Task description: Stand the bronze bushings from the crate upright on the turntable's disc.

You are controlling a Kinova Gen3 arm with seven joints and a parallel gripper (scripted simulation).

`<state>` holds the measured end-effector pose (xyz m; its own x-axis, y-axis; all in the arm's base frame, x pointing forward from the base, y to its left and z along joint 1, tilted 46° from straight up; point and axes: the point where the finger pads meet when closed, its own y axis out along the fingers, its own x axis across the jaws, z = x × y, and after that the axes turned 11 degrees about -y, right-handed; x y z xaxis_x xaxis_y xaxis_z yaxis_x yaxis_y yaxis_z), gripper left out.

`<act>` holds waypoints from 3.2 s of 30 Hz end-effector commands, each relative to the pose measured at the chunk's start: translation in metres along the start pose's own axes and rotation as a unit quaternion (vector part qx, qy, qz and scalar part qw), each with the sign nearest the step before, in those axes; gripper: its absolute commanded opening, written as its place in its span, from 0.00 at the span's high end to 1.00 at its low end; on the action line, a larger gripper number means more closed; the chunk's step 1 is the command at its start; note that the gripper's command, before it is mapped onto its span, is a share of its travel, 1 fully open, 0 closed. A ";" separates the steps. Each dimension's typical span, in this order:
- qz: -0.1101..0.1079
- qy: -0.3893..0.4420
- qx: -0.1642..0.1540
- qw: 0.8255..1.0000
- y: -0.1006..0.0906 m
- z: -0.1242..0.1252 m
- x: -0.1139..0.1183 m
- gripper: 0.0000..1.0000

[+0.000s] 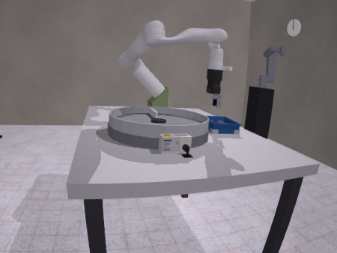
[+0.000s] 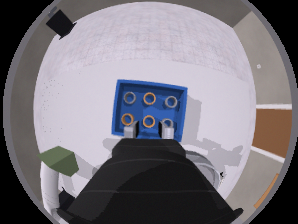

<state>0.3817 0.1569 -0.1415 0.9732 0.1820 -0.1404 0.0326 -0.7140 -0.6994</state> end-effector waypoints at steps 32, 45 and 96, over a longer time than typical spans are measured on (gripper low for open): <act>-0.003 -0.005 -0.002 1.000 0.021 0.001 0.000 0.24; -0.003 -0.005 -0.002 1.000 0.062 0.000 0.001 0.24; -0.003 -0.004 -0.002 1.000 0.065 -0.001 0.001 0.24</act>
<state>0.3842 0.1118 -0.1847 0.9704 0.1928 -0.1455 0.0381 -0.7170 -0.6960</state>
